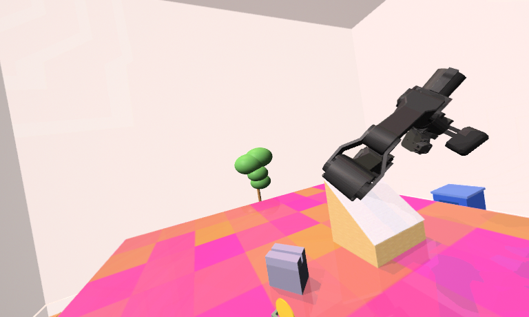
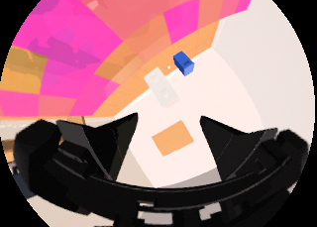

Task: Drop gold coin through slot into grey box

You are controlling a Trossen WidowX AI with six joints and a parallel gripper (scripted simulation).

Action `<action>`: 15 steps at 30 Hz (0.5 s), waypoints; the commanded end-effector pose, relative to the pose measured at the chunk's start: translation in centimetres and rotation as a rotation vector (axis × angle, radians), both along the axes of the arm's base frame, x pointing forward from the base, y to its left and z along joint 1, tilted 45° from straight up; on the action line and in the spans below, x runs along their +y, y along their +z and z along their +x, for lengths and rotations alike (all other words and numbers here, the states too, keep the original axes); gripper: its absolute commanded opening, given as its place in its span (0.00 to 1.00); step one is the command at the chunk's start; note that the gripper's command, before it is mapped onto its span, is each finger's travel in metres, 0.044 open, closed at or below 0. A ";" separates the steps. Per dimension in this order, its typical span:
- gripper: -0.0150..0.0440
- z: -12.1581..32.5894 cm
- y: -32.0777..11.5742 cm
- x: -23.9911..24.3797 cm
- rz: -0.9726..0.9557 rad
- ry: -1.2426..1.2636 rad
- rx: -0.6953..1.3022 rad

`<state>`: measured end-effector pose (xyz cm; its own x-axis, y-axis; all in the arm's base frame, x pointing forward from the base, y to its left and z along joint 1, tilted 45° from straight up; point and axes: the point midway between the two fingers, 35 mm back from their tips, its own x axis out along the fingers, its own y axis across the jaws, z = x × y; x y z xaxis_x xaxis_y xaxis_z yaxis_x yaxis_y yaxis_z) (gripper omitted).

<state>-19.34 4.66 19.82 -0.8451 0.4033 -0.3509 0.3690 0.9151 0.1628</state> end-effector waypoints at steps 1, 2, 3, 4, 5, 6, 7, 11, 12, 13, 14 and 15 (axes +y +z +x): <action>0.89 -0.1 0.0 -0.2 -0.011 0.007 0.001; 0.84 -0.3 0.0 -0.8 -0.042 0.027 0.004; 0.80 -0.7 -0.1 -1.9 -0.096 0.060 0.007; 0.75 -1.1 -0.1 -3.2 -0.160 0.099 0.006; 0.71 -1.4 -0.2 -4.5 -0.225 0.135 0.000; 0.67 -1.6 -0.3 -5.9 -0.290 0.170 -0.009; 0.62 -1.7 -0.4 -7.3 -0.355 0.202 -0.023; 0.53 -1.3 -0.8 -12.9 -0.605 0.307 -0.116; 0.53 -1.0 -0.9 -14.3 -0.663 0.326 -0.149; 0.53 -0.6 -1.0 -15.7 -0.720 0.342 -0.184; 0.53 -0.1 -1.1 -17.0 -0.775 0.355 -0.223; 0.53 0.4 -1.3 -18.3 -0.828 0.365 -0.266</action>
<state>-20.49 -9.02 18.91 -0.8209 -0.1712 -0.5448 0.0851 0.9067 -0.4132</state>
